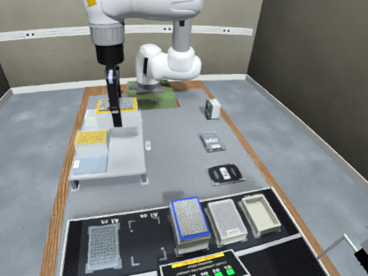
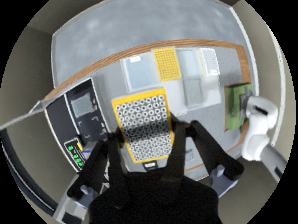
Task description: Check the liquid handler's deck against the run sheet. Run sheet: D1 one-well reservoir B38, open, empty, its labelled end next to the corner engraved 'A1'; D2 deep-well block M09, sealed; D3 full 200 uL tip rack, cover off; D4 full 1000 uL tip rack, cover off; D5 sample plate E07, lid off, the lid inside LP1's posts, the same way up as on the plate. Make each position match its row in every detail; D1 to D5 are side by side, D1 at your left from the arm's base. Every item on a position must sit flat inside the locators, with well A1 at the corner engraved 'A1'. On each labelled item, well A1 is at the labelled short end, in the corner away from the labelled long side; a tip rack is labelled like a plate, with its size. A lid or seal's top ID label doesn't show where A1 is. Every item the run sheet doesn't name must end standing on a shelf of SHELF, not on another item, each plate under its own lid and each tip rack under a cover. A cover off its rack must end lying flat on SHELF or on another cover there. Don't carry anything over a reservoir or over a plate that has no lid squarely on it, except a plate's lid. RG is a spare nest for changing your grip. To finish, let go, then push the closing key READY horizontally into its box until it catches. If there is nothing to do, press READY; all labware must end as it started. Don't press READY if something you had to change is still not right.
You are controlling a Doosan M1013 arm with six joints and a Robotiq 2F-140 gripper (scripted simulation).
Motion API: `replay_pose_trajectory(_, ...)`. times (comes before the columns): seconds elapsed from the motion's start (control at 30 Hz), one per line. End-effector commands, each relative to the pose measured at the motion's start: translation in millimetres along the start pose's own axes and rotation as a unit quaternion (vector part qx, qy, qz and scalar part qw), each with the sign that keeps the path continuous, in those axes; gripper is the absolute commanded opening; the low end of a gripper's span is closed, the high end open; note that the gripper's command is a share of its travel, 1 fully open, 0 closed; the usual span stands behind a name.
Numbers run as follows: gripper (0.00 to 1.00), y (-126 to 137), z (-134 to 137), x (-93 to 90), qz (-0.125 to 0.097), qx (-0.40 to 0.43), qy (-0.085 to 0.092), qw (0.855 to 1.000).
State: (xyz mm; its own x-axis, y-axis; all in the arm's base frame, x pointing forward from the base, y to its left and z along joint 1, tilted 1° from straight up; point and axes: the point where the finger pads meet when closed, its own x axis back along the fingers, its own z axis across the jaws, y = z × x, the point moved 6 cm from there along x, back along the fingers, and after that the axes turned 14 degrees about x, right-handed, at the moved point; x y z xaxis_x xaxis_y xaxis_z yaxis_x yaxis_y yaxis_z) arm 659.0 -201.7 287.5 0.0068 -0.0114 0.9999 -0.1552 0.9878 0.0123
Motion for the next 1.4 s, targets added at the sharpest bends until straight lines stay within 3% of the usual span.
replay_pose_trajectory(0.0, 0.1, -2, 0, 1.3, 0.0, 0.0, 0.0, 1.0)
replay_pose_trajectory(1.37, 0.1, -3, 1, -59.3, 0.0, 0.001, 0.002, 1.0)
